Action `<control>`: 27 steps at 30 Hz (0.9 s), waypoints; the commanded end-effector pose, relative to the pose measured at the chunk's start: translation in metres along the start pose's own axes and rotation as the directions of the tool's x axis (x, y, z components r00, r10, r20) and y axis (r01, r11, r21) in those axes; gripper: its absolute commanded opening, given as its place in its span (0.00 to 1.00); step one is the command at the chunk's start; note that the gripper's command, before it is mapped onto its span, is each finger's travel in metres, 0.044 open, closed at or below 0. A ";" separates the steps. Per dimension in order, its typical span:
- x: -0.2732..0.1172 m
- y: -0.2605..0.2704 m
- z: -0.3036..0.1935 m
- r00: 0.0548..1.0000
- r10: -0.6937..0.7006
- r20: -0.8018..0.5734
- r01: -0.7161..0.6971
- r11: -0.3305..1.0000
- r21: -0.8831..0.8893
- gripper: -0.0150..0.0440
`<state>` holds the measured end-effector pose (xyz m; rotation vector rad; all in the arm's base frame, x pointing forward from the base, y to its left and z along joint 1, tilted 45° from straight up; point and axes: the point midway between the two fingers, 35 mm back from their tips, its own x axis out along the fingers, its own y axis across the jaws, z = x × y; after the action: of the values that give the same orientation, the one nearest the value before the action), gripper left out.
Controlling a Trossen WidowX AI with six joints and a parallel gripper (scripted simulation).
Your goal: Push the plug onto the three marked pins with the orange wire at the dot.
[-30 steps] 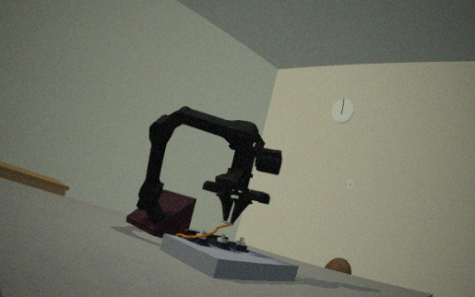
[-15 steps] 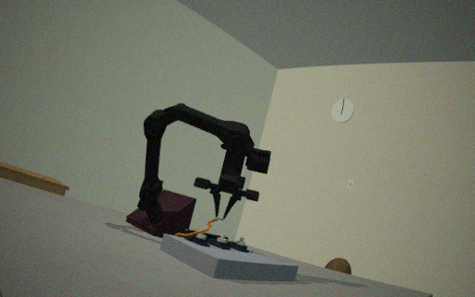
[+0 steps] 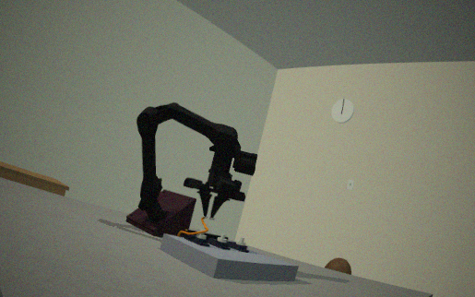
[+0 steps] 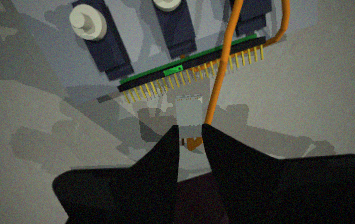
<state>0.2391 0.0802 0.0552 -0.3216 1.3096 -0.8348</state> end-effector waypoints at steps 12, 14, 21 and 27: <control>0.018 -0.011 -0.039 1.000 -0.009 -0.016 0.005 0.960 -0.281 0.25; 0.027 -0.011 -0.039 1.000 -0.009 -0.016 0.005 0.960 -0.281 0.25; 0.050 -0.012 -0.039 1.000 -0.011 -0.015 0.006 0.960 -0.281 0.25; 0.050 -0.010 -0.033 1.000 -0.010 -0.015 0.006 0.960 -0.280 0.25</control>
<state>0.2018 0.0481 0.0177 -0.5435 1.4424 -0.6572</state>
